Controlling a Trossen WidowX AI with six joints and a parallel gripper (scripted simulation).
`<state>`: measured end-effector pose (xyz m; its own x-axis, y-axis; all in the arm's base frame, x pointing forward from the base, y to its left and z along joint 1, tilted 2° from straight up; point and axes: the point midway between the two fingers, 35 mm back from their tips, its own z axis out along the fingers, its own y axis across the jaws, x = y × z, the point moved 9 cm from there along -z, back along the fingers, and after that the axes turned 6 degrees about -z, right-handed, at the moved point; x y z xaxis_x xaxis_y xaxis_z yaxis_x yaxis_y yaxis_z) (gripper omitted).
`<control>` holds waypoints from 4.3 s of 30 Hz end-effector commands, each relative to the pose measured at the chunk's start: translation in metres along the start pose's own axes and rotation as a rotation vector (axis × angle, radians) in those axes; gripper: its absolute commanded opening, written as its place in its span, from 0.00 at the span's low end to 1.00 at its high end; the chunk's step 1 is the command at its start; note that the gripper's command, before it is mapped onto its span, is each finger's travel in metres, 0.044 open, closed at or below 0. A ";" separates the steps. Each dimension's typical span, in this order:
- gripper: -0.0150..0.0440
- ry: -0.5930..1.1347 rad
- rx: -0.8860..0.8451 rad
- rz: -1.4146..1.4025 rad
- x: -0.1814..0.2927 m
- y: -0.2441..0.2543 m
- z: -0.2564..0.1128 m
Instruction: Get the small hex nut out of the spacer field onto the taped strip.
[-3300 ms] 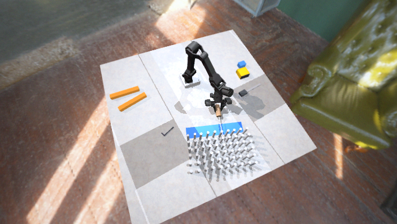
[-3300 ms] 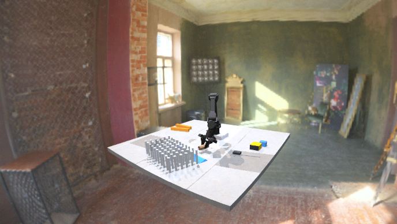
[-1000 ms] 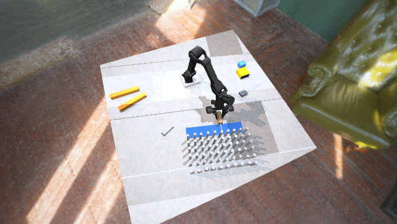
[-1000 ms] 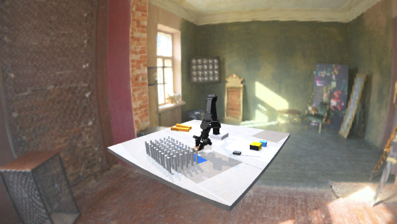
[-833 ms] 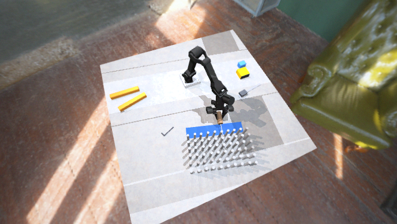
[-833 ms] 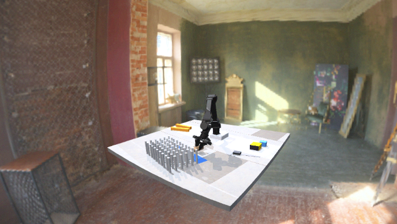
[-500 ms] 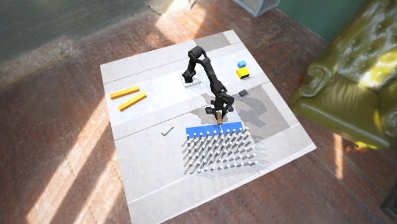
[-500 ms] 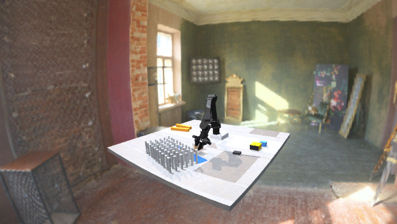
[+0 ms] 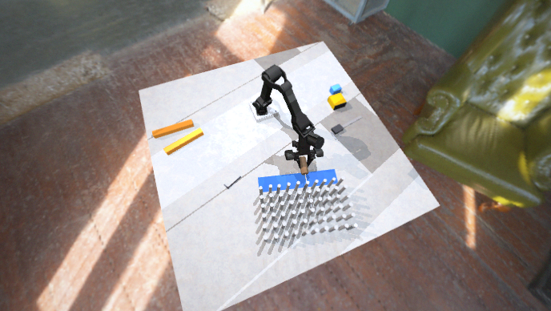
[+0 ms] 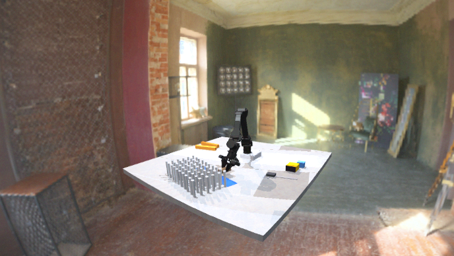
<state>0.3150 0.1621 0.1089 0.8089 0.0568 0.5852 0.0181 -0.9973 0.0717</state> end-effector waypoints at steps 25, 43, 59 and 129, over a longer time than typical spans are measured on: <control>0.25 0.016 0.006 0.002 0.015 0.002 0.006; 0.25 0.016 0.006 0.002 0.006 0.001 0.020; 0.25 0.015 0.005 0.004 -0.003 -0.004 0.016; 0.25 0.009 0.006 0.004 -0.050 -0.013 -0.012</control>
<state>0.2705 0.1732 0.0880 0.8046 0.0560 0.5912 0.0211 -0.9976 0.0659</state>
